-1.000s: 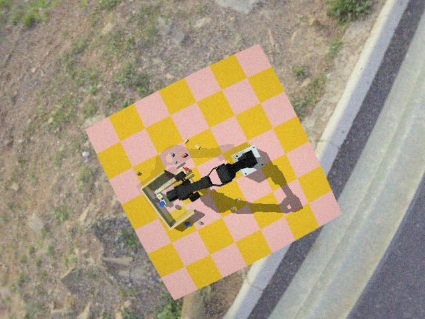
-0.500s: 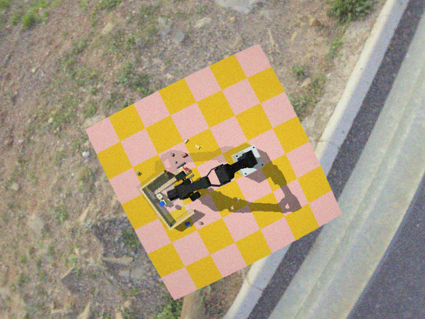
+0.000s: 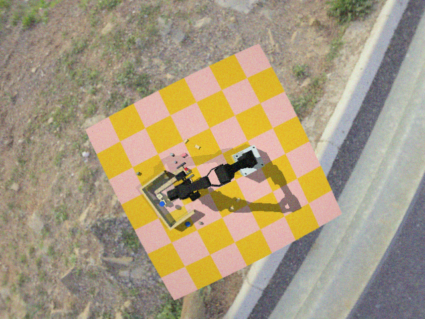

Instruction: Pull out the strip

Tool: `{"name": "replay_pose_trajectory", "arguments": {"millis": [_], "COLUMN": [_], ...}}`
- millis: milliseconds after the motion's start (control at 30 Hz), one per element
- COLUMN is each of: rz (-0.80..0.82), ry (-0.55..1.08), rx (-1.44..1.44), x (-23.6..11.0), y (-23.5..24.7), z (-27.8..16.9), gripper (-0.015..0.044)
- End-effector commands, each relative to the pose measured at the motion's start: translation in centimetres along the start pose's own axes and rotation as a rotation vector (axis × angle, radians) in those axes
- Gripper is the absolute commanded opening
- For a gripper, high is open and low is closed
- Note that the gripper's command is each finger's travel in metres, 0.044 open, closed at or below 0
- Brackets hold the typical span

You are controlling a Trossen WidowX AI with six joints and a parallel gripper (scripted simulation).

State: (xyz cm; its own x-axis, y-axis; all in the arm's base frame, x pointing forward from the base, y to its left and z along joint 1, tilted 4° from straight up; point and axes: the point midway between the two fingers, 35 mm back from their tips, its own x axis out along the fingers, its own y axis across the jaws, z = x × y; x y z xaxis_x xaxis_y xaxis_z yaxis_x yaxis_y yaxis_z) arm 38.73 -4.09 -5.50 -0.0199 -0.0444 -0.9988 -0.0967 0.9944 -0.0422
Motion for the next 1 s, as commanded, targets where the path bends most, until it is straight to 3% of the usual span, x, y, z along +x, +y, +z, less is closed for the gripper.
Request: {"name": "replay_pose_trajectory", "arguments": {"millis": [0,967], "rz": [0.003,0.003], "ry": [-0.001,-0.001], "rx": [-0.004,-0.004], "x": [0.08,0.36], "y": [0.03,0.03], "z": [0.01,0.01], "gripper": [0.0000,0.0000]}}
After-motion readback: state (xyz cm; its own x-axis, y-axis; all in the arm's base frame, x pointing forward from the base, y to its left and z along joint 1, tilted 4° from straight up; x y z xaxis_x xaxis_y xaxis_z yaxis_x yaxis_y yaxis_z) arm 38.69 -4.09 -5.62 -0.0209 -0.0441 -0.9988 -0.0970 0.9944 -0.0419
